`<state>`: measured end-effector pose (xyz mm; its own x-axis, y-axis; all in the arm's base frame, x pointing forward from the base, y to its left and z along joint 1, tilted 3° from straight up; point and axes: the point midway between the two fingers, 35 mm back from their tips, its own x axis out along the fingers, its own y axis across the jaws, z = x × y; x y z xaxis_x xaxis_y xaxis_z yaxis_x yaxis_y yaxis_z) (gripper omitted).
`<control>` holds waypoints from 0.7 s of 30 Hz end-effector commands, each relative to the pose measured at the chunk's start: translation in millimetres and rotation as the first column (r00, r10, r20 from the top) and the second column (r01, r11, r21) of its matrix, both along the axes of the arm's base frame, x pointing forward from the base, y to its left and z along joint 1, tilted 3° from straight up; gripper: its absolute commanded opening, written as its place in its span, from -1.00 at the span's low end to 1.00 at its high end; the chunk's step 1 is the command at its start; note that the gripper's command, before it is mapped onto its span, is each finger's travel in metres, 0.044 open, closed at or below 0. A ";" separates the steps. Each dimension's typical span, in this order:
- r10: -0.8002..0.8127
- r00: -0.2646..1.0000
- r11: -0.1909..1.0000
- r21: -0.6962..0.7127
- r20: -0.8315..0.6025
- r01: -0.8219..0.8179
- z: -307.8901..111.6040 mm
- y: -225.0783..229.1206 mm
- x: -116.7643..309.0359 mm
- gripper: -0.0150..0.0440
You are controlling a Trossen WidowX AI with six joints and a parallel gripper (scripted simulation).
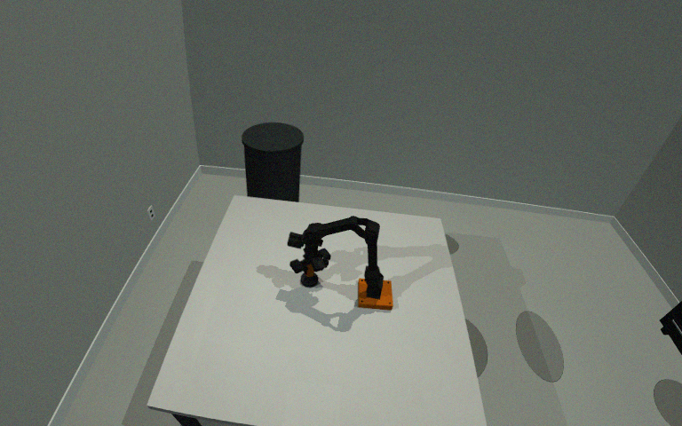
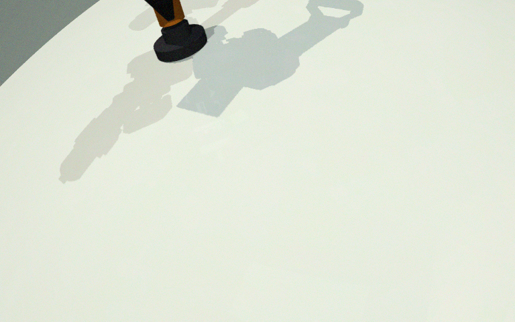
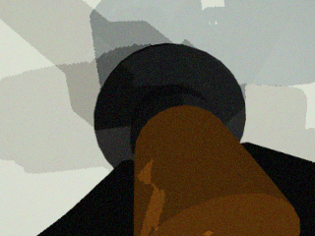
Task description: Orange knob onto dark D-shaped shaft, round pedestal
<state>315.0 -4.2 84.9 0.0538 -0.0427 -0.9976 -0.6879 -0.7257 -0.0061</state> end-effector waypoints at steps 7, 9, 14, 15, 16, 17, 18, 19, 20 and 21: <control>-0.014 1.000 1.000 -0.006 0.004 0.014 -1.9 -1.2 -0.7 -0.49; 0.000 1.000 1.000 -0.007 0.003 0.000 -2.0 -1.2 -1.0 -0.49; 0.032 0.999 0.999 -0.009 0.001 -0.032 -6.0 -1.5 -1.3 -0.49; 0.041 0.999 0.999 -0.009 0.001 -0.041 -6.7 -1.5 -1.4 -0.49; 0.048 0.999 0.999 -0.010 0.001 -0.048 -7.1 -1.5 -1.4 -0.49; 0.055 0.998 0.998 -0.010 0.000 -0.055 -7.6 -1.5 -1.5 -0.49; 0.062 0.998 0.998 -0.010 0.000 -0.062 -8.0 -1.4 -1.5 -0.49; 0.069 0.998 0.998 -0.011 -0.001 -0.069 -8.5 -1.4 -1.6 -0.49; 0.076 0.997 0.997 -0.011 -0.001 -0.076 -9.0 -1.3 -1.6 -0.49; 0.083 0.997 0.996 -0.011 -0.001 -0.083 -9.4 -1.3 -1.6 -0.49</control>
<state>314.8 -4.8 78.9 0.0616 -0.0447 -0.9971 -0.6463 -0.7630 -0.0057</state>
